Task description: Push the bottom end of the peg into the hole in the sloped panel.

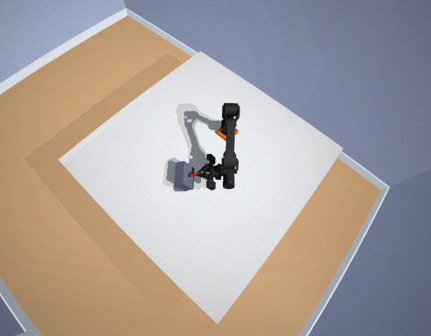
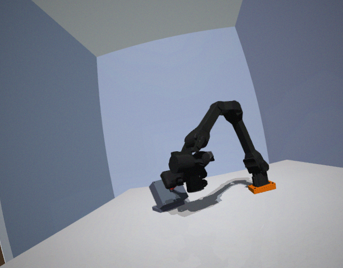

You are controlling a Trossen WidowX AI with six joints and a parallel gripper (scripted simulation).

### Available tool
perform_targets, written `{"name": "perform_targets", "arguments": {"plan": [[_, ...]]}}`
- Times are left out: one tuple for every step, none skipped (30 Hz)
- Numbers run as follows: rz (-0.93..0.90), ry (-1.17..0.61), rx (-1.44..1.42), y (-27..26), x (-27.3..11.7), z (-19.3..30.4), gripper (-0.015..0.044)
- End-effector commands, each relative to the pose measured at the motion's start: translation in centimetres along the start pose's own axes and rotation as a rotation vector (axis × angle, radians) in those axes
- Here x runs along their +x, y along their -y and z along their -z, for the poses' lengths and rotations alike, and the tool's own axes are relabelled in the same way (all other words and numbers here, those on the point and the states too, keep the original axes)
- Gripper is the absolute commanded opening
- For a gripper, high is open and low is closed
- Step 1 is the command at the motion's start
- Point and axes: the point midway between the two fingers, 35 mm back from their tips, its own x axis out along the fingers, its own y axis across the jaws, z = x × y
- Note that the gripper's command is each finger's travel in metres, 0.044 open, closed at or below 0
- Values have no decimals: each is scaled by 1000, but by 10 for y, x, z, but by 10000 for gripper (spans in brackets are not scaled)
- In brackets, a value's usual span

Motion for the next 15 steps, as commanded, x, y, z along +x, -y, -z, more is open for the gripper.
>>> {"name": "perform_targets", "arguments": {"plan": [[-1,0,2,-2,0,-1,0],[-1,0,2,-2,0,-1,0],[-1,0,2,-2,0,-2,0],[-1,0,2,-2,0,-2,0],[-1,0,2,-3,0,-2,0],[-1,0,2,-3,0,-2,0],[-1,0,2,-3,0,-3,0],[-1,0,2,-3,0,-3,0],[-1,0,2,-4,0,-3,0],[-1,0,2,-4,0,-3,0],[-1,0,2,-4,0,-3,0],[-1,0,2,-4,1,-3,0],[-1,0,2,-4,1,-4,0],[-1,0,2,-4,1,-4,0],[-1,0,2,-4,2,-4,0]]}}
